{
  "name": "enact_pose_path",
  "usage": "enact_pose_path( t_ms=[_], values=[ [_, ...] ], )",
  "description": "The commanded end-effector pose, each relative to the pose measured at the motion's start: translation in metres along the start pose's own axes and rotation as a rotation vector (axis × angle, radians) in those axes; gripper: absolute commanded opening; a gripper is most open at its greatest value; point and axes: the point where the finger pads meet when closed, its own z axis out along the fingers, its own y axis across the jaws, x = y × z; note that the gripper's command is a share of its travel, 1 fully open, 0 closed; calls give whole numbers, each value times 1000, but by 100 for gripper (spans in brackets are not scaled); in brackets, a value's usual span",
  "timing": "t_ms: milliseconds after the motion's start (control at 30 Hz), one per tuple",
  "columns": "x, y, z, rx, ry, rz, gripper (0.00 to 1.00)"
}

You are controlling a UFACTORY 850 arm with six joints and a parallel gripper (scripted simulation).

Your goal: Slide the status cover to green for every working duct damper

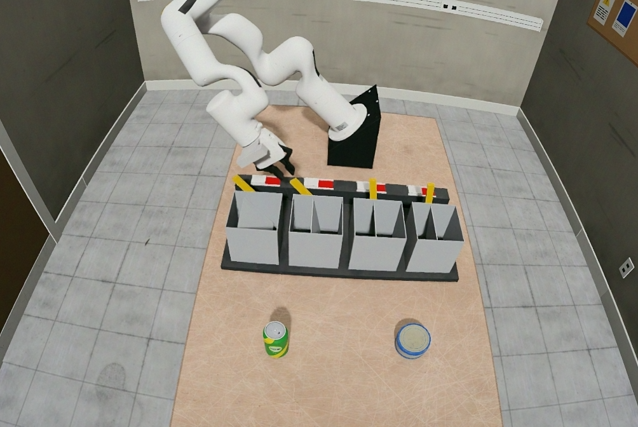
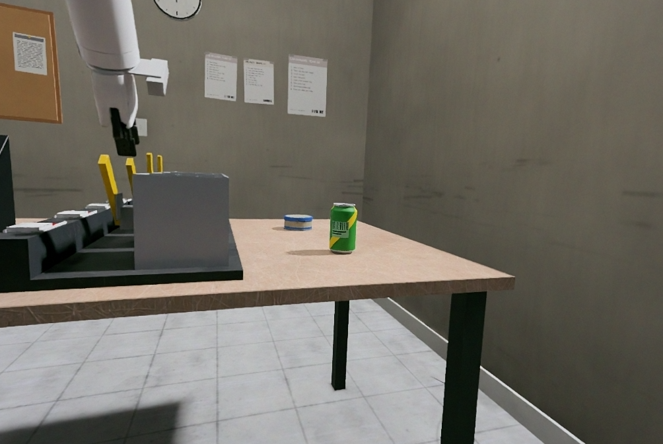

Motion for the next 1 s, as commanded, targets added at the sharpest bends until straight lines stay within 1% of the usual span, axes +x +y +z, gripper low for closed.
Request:
enact_pose_path(
  t_ms=[0,33,100,167,200,367,400,433,533,600,633,667,700,733,800,967],
  values=[
    [11,-11,1,-62,1,0,39],
    [11,-11,1,-62,1,0,39],
    [22,-22,2,-123,7,0,39],
    [36,-38,5,-206,2,0,39],
    [41,-44,5,-237,4,0,39],
    [60,-64,7,-343,19,2,39],
    [62,-66,7,-355,22,2,39],
    [69,-73,8,-393,21,2,39],
    [81,-88,10,-473,20,2,39],
    [81,-88,10,-473,20,2,39],
    [90,-98,12,-526,19,2,39],
    [97,-106,14,-568,16,2,39],
    [102,-112,15,-599,15,2,39],
    [105,-116,16,-620,14,3,39],
    [108,-120,16,-638,14,3,39],
    [108,-120,16,-639,14,3,39]
  ],
)
